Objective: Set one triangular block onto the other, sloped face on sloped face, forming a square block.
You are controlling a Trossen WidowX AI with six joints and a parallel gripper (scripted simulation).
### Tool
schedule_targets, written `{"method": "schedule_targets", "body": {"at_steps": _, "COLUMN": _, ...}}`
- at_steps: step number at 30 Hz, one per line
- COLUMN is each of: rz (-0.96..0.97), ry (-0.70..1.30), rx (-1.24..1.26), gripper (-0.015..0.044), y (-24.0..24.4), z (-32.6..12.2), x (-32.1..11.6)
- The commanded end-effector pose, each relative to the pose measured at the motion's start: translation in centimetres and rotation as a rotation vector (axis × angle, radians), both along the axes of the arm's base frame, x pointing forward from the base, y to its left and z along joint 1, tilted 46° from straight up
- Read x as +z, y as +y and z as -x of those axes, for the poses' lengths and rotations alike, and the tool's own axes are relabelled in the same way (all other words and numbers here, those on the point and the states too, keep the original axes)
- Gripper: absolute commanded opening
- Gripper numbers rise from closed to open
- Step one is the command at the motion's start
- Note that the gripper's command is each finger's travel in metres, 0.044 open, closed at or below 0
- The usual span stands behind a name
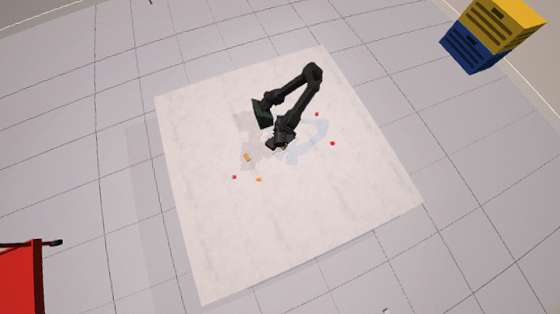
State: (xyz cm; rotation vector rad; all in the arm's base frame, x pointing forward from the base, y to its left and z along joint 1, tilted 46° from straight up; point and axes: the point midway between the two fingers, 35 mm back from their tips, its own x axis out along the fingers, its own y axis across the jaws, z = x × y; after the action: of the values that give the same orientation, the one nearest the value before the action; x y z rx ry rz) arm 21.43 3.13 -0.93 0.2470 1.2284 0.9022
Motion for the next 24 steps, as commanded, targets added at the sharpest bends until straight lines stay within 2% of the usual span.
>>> {"method": "schedule_targets", "body": {"at_steps": 1, "rz": 0.0, "ry": 0.0, "rx": 0.0, "gripper": 0.0, "y": 0.0, "z": 0.0, "x": 0.01}}
{"method": "schedule_targets", "body": {"at_steps": 7, "rz": -0.005, "ry": 0.0, "rx": -0.004, "gripper": 0.0, "y": 0.06, "z": -0.02, "x": 0.03}}
{"method": "schedule_targets", "body": {"at_steps": 24, "rz": 0.0, "ry": 0.0, "rx": 0.0, "gripper": 0.044, "y": 0.0, "z": 0.0, "x": 0.0}}
